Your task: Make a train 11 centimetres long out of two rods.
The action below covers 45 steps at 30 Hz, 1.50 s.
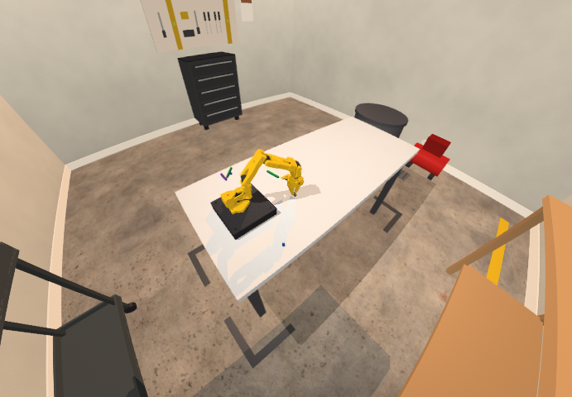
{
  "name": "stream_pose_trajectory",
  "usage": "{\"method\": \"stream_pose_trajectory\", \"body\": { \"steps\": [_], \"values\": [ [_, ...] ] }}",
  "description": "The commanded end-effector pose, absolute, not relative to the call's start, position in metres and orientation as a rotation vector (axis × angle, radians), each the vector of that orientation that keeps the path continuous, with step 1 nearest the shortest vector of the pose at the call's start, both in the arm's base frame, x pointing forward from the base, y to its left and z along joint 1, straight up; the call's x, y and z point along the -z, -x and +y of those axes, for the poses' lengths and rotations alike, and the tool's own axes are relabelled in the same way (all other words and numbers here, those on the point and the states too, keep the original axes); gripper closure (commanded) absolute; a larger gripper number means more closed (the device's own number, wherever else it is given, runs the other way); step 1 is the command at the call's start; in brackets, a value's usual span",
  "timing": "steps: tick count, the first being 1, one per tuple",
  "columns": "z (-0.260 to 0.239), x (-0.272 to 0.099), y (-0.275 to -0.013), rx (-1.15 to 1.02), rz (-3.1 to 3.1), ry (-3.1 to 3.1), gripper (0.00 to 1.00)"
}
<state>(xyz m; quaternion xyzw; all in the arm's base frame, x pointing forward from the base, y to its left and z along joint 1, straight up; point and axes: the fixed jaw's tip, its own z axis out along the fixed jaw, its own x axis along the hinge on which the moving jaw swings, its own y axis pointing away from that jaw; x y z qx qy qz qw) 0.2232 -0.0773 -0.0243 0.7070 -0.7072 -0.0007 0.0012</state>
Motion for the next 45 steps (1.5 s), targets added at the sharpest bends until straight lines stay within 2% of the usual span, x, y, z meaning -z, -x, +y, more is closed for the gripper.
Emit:
{"method": "stream_pose_trajectory", "body": {
  "steps": [1,45],
  "values": [
    [-0.0783,0.0266,-0.2216,0.024,-2.216,-2.216,1.00],
    [-0.0786,0.0351,-0.2225,0.011,-2.219,-2.219,1.00]
  ]
}}
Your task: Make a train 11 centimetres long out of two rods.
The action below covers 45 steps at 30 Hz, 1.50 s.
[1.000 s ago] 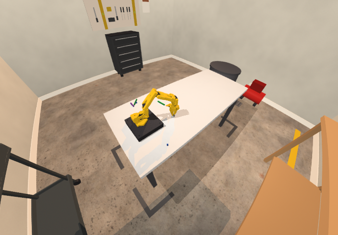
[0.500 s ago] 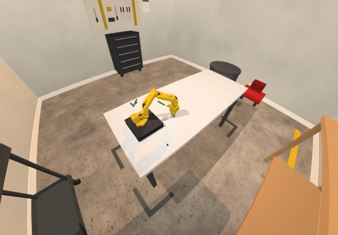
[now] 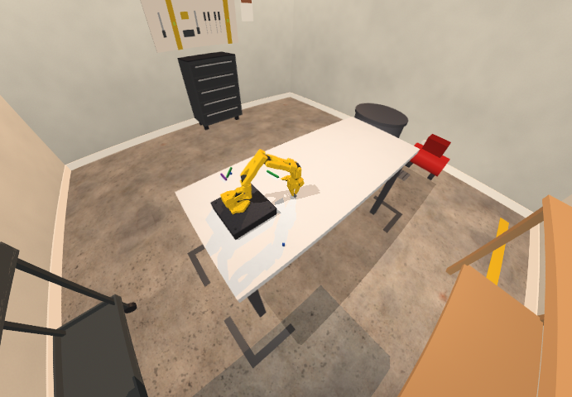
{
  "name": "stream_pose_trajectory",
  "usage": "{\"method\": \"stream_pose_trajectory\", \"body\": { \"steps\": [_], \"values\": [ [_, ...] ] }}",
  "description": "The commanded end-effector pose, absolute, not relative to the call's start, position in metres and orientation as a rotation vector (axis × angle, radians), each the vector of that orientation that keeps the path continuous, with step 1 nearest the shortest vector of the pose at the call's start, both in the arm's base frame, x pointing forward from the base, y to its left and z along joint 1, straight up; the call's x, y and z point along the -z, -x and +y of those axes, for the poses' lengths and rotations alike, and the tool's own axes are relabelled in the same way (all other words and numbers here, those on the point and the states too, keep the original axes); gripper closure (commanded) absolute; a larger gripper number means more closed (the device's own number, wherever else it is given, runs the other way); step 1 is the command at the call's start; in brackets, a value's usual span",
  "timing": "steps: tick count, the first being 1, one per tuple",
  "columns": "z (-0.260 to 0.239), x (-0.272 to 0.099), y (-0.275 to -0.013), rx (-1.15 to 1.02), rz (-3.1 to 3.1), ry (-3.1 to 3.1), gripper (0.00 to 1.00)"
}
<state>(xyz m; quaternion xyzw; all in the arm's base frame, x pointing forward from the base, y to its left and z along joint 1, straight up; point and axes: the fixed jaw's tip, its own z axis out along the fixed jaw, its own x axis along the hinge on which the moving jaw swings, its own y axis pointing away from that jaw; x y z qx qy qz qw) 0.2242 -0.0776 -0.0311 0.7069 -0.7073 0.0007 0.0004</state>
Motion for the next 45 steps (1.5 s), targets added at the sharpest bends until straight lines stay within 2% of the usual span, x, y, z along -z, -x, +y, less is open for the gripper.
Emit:
{"method": "stream_pose_trajectory", "body": {
  "steps": [1,30,45],
  "values": [
    [-0.0786,0.0351,-0.2225,0.011,-2.219,-2.219,1.00],
    [-0.0786,0.0351,-0.2225,0.011,-2.219,-2.219,0.92],
    [-0.0786,0.0351,-0.2225,0.011,-2.219,-2.219,0.83]
  ]
}}
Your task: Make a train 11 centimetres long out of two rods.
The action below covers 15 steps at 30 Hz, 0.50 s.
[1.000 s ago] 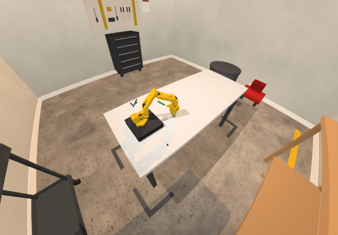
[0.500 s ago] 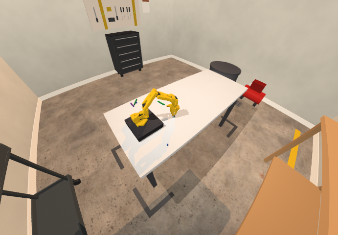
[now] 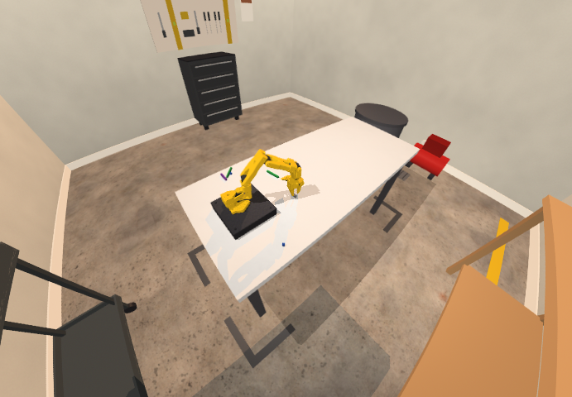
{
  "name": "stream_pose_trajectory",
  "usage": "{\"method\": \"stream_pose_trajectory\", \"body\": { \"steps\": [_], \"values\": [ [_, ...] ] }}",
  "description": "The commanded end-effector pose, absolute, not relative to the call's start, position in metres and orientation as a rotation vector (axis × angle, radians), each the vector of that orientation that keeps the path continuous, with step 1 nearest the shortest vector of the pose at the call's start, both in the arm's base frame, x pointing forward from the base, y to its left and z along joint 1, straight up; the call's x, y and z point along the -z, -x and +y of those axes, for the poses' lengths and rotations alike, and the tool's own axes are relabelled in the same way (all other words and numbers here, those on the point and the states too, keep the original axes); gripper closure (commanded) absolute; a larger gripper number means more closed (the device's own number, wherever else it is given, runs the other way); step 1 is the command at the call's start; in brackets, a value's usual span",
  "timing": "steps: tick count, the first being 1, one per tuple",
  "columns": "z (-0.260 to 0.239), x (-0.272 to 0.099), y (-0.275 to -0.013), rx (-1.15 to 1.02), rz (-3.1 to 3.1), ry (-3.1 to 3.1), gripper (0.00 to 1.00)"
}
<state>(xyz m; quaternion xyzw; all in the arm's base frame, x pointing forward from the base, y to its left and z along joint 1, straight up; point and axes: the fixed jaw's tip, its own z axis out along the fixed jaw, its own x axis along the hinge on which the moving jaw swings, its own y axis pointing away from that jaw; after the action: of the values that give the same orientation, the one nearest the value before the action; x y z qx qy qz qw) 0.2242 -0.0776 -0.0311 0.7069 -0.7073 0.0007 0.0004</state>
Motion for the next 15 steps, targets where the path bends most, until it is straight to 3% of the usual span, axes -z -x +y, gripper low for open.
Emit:
{"method": "stream_pose_trajectory", "body": {
  "steps": [1,15],
  "values": [
    [-0.0786,0.0351,-0.2225,0.011,-2.219,-2.219,0.83],
    [-0.0786,0.0333,-0.2181,0.011,-2.219,-2.219,0.83]
  ]
}}
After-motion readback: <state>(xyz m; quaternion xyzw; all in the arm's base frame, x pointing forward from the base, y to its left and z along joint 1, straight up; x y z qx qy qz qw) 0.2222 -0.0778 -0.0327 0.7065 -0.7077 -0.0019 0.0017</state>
